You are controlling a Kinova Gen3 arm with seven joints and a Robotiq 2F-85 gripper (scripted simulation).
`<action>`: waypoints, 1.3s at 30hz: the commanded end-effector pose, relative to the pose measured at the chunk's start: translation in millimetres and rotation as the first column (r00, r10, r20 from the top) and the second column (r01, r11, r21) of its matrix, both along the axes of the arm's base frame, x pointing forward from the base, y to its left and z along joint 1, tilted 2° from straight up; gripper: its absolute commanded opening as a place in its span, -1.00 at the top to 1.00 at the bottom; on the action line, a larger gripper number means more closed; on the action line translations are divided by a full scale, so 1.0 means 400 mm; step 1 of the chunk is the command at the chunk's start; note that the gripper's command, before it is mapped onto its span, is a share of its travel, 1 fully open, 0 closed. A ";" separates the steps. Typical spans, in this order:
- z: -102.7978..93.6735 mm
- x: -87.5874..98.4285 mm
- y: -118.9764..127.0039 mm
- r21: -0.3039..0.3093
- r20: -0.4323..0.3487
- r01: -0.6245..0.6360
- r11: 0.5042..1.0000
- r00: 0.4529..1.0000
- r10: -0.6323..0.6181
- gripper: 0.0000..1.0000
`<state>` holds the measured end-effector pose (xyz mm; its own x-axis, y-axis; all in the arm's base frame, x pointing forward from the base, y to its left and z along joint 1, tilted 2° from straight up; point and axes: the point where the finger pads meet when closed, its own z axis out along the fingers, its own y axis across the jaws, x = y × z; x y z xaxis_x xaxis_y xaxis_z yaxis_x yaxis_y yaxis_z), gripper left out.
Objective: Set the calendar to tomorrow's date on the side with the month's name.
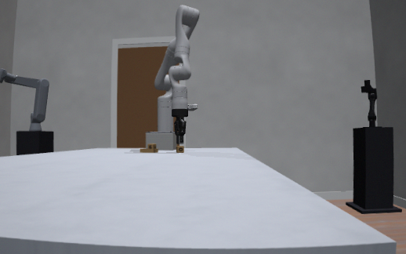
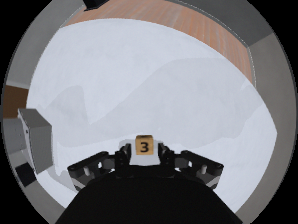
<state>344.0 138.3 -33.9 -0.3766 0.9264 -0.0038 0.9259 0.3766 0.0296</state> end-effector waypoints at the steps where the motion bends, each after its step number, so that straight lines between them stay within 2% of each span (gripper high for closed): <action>1: 0.001 0.001 0.001 0.001 0.001 0.000 1.000 1.000 0.000 0.07; 24: 0.005 0.001 0.001 0.001 0.001 0.000 1.000 1.000 0.000 0.07; 39: 0.095 -0.002 0.000 0.001 0.001 0.000 1.000 1.000 0.000 0.07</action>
